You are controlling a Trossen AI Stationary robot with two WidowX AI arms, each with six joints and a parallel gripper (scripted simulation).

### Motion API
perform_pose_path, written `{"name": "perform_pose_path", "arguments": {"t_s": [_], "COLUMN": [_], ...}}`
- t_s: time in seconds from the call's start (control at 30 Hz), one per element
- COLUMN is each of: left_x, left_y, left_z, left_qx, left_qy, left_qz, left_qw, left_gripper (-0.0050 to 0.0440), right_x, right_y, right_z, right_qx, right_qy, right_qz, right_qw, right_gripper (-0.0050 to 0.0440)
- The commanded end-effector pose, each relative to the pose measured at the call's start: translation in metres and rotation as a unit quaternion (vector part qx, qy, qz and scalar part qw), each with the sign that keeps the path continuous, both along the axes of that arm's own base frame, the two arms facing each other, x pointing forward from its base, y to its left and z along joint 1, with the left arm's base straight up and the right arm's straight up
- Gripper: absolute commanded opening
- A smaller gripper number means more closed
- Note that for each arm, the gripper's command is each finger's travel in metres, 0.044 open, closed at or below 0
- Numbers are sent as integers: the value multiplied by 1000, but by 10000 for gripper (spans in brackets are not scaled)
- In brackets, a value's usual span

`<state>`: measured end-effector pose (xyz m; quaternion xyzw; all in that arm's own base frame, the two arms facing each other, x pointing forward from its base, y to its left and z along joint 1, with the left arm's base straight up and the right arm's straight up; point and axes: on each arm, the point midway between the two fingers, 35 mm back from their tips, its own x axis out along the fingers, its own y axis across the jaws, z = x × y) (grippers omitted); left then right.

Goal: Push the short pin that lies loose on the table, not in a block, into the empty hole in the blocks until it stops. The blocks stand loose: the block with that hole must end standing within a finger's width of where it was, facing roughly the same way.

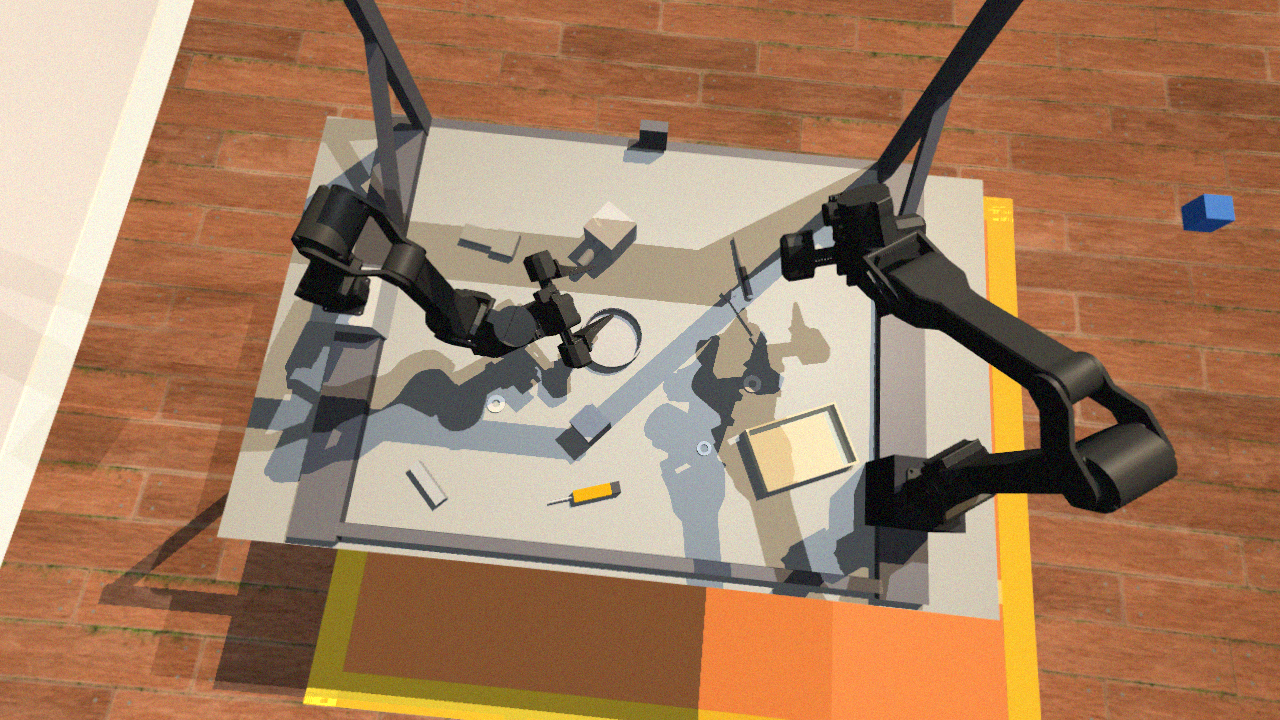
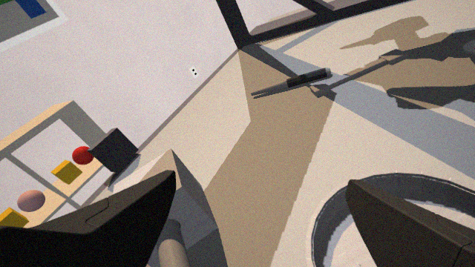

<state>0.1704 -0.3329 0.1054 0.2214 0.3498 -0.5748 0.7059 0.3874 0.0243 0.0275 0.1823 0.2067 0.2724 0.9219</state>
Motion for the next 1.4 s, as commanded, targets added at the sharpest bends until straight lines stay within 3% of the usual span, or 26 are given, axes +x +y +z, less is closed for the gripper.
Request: {"name": "perform_pose_path", "arguments": {"t_s": [0.0,0.3,0.37,0.6,1.37], "left_x": [52,123,123,147,154], "left_y": [28,108,108,159,160], "left_z": [15,31,31,40,42], "left_qx": [-45,-101,-101,-132,-130], "left_qy": [-48,-120,-120,-159,-160], "left_qz": [108,309,309,410,432], "left_qw": [992,938,938,888,878], "left_gripper": [400,400,400,400,400], "right_x": [-11,-31,-31,-42,-41], "right_y": [13,34,34,44,36], "right_z": [-6,-12,-12,-15,-8], "right_qx": [-49,-123,-123,-152,-176], "right_qy": [-32,-125,-125,-175,-182], "right_qz": [62,169,169,216,208], "right_qw": [996,970,970,948,945], "right_gripper": [400,400,400,400,400]}}
